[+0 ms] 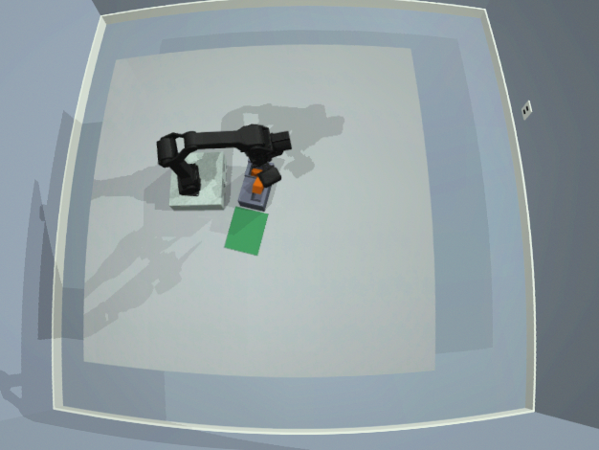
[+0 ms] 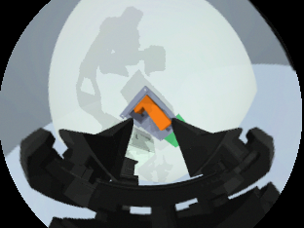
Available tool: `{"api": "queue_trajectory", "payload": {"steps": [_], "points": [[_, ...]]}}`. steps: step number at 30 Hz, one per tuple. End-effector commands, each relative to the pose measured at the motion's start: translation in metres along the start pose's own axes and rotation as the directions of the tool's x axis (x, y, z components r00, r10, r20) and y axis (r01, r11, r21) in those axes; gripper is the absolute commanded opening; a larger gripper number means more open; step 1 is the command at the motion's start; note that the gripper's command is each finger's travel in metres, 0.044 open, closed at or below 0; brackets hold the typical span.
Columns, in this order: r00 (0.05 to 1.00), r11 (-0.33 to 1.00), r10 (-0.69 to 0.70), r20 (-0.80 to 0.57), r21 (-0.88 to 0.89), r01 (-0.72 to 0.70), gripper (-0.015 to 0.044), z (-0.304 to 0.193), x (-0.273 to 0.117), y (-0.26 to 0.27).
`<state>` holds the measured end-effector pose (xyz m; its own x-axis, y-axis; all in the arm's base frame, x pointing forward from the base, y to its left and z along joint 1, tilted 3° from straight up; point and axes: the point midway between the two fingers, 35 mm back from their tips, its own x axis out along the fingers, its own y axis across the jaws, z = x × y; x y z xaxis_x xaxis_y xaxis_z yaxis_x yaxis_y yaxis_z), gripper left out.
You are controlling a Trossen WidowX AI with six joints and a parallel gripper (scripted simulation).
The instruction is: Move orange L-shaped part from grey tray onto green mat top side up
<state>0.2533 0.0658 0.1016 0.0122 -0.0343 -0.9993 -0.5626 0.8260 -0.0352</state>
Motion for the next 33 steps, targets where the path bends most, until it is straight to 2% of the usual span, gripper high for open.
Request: {"api": "queue_trajectory", "payload": {"steps": [1,5,19,27,33], "points": [[1.0,0.769,-0.006,-0.009,-0.64,-0.001,0.028,-0.028,-0.003,-0.026],[1.0,0.682,-0.007,-0.01,-0.731,-0.003,0.028,-0.033,-0.003,-0.03],[1.0,0.682,-0.007,-0.01,-0.731,-0.003,0.028,-0.033,-0.003,-0.03],[1.0,0.682,-0.007,-0.01,-0.731,-0.003,0.028,-0.033,0.027,-0.03],[1.0,0.682,-0.007,-0.01,-0.731,-0.003,0.028,-0.033,0.029,-0.03]]}}
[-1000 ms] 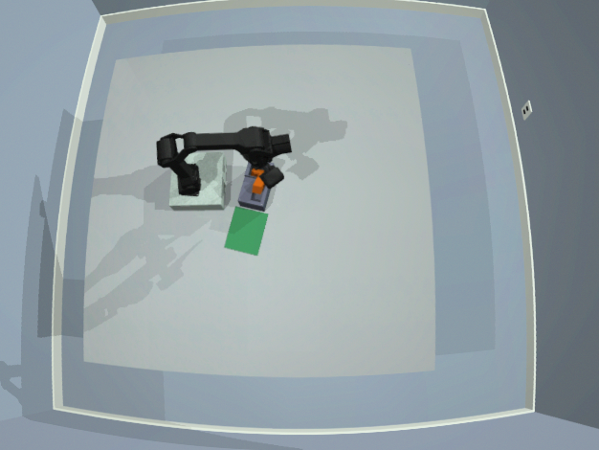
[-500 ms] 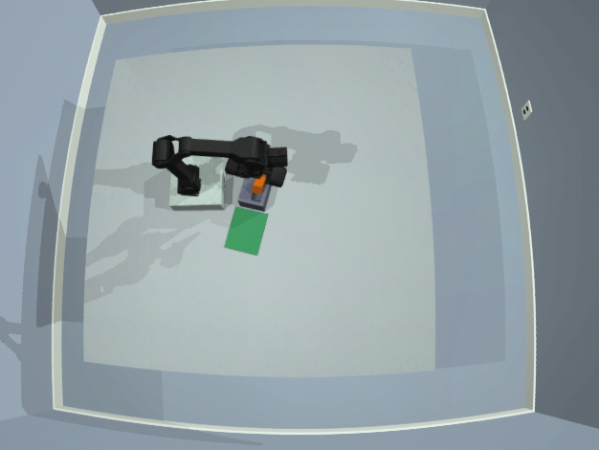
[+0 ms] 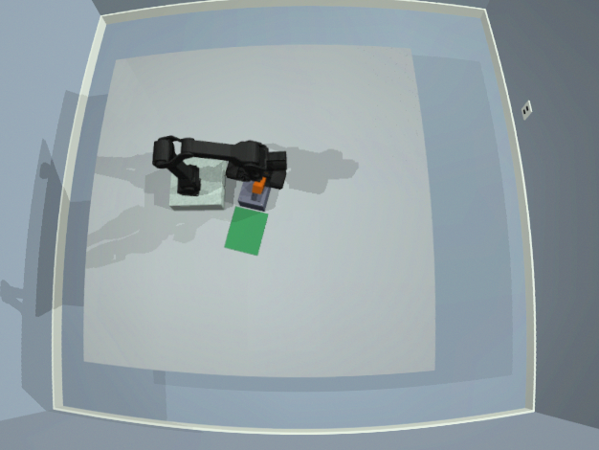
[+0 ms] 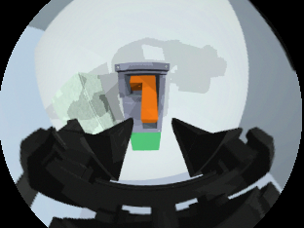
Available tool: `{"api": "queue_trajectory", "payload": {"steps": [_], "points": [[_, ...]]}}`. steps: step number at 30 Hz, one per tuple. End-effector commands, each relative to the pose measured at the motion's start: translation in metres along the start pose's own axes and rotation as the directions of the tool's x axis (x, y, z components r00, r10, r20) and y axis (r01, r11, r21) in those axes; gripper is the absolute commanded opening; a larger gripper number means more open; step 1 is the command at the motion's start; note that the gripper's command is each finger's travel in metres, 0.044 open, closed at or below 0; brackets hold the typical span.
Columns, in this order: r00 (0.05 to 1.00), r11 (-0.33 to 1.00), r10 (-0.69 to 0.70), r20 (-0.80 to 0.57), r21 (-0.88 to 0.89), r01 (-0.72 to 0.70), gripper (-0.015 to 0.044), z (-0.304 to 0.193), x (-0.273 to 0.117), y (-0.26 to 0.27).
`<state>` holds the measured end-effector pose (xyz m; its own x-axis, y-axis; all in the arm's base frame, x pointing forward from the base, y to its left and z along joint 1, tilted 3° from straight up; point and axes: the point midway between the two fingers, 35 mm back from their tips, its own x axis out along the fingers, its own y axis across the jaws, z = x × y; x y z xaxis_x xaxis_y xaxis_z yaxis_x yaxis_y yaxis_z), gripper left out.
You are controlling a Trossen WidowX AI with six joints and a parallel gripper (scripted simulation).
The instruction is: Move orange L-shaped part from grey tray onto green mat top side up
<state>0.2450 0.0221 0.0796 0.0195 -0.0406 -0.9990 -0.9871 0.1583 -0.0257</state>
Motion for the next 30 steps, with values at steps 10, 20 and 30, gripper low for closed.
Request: {"api": "queue_trajectory", "payload": {"steps": [10,20,30], "points": [[1.0,1.0,0.011,-0.007,-0.007,-0.011,0.028,-0.001,0.022,0.001],[1.0,1.0,0.011,-0.007,-0.007,-0.011,0.028,-0.001,0.038,0.001],[1.0,1.0,0.011,-0.007,-0.007,-0.011,0.028,-0.001,0.053,0.002]]}}
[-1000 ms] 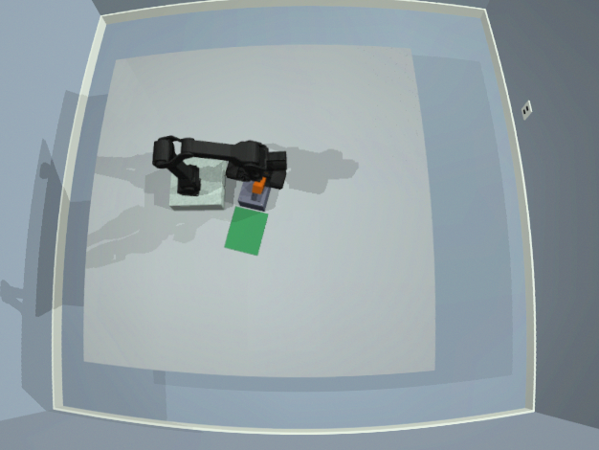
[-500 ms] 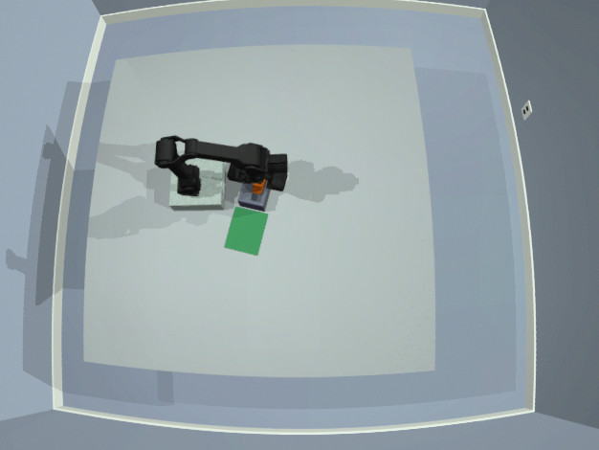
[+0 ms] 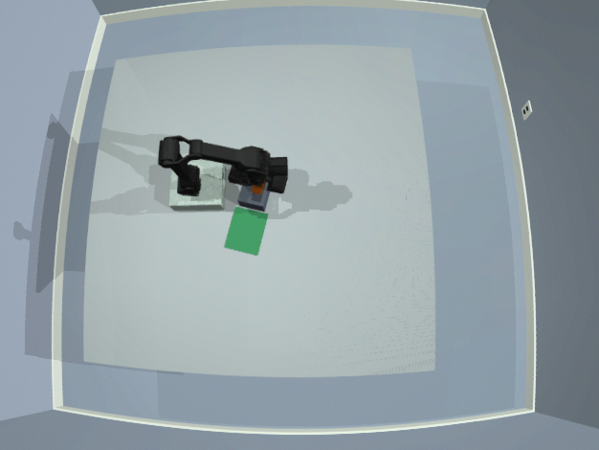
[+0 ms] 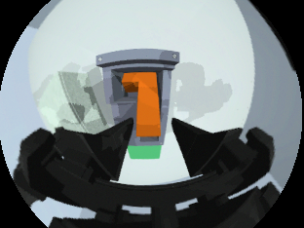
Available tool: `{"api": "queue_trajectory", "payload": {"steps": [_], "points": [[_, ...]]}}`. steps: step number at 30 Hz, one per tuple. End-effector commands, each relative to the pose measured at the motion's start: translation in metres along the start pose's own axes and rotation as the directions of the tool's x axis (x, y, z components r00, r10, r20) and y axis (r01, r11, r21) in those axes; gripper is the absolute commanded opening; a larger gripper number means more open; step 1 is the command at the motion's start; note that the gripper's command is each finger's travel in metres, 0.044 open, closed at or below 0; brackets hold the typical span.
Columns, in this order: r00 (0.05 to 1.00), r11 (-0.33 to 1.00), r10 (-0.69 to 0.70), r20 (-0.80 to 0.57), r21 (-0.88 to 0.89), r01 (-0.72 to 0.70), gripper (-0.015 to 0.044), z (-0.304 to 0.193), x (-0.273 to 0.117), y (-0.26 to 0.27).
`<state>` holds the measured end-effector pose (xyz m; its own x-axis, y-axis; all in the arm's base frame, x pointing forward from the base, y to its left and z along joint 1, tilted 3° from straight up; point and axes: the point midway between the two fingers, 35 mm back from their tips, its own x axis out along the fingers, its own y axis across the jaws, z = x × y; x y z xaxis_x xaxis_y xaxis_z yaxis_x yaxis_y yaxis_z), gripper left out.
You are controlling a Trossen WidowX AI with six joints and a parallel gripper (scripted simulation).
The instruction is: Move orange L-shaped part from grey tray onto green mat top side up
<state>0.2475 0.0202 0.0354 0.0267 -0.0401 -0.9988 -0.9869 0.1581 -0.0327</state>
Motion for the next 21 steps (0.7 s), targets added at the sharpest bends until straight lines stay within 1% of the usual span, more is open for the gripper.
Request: {"api": "queue_trajectory", "payload": {"steps": [1,7,10,21], "points": [[1.0,1.0,0.018,-0.009,-0.007,-0.018,0.028,-0.0016,0.0086,0.0041],[1.0,1.0,0.018,-0.009,-0.007,-0.018,0.028,-0.0016,0.0086,0.0041],[1.0,1.0,0.006,-0.002,0.0,-0.006,0.0201,-0.0004,0.0048,0.0014],[1.0,1.0,0.006,-0.002,0.0,-0.006,0.0128,-0.0004,0.0048,0.0014]]}}
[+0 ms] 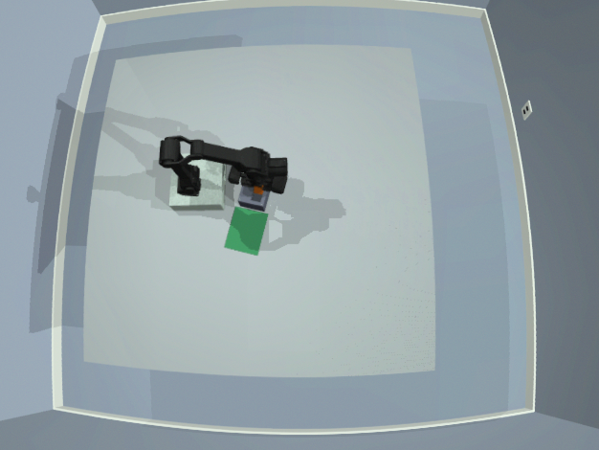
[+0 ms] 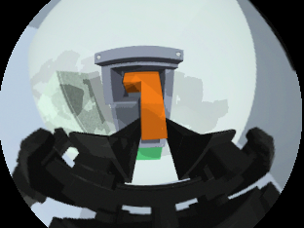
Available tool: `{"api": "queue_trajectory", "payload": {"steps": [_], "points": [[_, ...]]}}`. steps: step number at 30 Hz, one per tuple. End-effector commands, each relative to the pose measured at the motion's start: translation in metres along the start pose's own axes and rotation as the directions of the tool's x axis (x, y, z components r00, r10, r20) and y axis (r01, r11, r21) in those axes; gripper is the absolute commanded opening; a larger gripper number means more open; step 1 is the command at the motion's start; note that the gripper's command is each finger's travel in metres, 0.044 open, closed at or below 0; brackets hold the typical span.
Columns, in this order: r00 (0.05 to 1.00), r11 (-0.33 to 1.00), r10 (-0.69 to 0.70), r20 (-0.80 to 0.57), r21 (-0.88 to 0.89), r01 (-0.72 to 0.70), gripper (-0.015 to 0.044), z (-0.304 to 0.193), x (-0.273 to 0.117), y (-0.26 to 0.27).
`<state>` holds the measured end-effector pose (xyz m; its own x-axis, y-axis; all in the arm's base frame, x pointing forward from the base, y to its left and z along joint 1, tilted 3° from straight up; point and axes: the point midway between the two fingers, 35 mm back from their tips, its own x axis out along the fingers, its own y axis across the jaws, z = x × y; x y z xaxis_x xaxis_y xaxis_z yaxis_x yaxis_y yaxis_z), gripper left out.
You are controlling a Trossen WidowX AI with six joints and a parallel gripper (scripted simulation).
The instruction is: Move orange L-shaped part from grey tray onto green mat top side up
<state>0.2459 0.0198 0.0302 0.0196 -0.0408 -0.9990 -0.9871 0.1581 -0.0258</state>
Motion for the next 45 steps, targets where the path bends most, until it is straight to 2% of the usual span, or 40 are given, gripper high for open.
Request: {"api": "queue_trajectory", "payload": {"steps": [1,3,7,8,45], "points": [[1.0,1.0,-0.001,0.0,0.0,0.001,0.0121,0.0,0.0,0.0],[1.0,1.0,-0.001,0.0,0.0,0.001,0.0108,0.0,0.0,0.0],[1.0,1.0,-0.001,0.0,0.0,0.001,0.0003,0.0,0.0,0.0],[1.0,1.0,-0.001,0.0,0.0,0.001,0.0,0.0,0.0,0.0],[1.0,1.0,0.011,-0.007,-0.007,-0.011,0.0,-0.001,-0.05,0.001]]}}
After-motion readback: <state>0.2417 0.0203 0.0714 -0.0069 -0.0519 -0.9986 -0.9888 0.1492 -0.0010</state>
